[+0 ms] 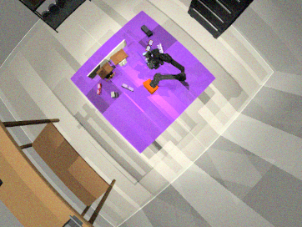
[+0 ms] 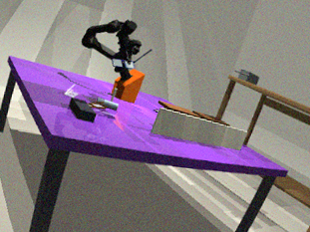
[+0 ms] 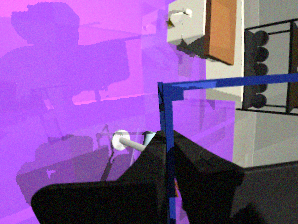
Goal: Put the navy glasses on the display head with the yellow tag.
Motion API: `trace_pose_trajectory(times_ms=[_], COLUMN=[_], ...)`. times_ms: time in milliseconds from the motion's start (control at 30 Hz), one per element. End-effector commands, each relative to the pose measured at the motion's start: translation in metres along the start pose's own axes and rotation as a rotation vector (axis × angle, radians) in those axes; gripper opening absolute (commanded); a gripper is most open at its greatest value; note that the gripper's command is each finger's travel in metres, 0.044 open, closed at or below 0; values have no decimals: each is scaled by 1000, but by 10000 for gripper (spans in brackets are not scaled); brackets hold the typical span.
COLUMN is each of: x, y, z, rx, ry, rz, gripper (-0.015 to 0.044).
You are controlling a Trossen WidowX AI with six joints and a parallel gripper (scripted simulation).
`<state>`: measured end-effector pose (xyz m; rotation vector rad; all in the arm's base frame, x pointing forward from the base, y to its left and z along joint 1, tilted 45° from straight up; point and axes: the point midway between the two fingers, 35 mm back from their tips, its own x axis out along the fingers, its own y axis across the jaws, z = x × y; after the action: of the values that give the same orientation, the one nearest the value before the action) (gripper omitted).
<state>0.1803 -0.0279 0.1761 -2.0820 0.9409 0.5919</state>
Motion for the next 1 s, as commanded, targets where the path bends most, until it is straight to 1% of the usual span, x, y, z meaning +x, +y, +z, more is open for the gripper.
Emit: trace_pose_trajectory(times_ms=[0,100,200,967], x=[-3,-4,-3,-3], y=[2,2,3,3], z=[1,1,0,0], rx=[-138,-184,-141,-141], ry=[-6,-4,0,0], rz=[-36,-47,-32,-32], gripper=[0,0,2,0])
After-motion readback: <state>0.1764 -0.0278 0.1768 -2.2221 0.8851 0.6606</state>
